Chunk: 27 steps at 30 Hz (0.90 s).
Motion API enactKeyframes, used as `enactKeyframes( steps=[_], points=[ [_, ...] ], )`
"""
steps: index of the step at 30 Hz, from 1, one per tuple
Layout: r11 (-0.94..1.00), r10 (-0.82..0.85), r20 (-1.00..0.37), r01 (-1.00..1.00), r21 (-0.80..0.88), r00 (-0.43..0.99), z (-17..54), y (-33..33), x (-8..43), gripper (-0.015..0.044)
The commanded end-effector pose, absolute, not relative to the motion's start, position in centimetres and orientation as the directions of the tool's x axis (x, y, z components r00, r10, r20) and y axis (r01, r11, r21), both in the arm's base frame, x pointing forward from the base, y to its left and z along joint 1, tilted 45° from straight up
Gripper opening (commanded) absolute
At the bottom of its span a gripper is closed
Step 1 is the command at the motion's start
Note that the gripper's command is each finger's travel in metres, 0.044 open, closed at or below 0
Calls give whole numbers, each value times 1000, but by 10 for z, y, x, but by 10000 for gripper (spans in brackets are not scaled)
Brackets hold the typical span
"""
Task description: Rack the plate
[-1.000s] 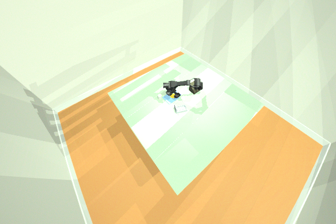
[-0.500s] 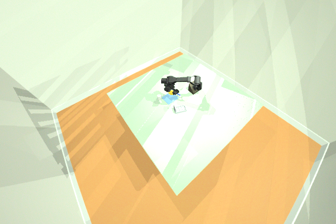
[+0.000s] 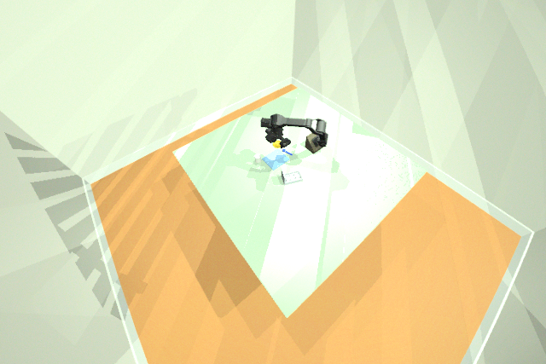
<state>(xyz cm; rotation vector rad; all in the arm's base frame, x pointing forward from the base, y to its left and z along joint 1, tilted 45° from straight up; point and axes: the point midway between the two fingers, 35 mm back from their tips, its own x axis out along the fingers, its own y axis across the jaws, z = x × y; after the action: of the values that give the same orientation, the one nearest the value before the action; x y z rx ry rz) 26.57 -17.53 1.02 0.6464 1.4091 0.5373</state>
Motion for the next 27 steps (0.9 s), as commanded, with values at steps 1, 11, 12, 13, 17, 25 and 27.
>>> enactKeyframes(
  steps=[1, 11, 12, 13, 17, 25, 27],
  points=[
    [723, 685, -722, 30, 690, 96, 20, -185, 264, 0],
    [690, 680, -727, 250, 679, 97, 43, -169, 268, 0],
    [682, 679, -728, 283, 674, 98, 47, -166, 268, 0],
    [673, 678, -728, 316, 669, 98, 50, -163, 269, 0],
    [627, 675, -731, 444, 640, 99, 63, -152, 270, 0],
    [498, 671, -735, 672, 548, 102, 89, -128, 269, 0],
    [458, 670, -735, 722, 519, 103, 95, -122, 268, 0]
  ],
)
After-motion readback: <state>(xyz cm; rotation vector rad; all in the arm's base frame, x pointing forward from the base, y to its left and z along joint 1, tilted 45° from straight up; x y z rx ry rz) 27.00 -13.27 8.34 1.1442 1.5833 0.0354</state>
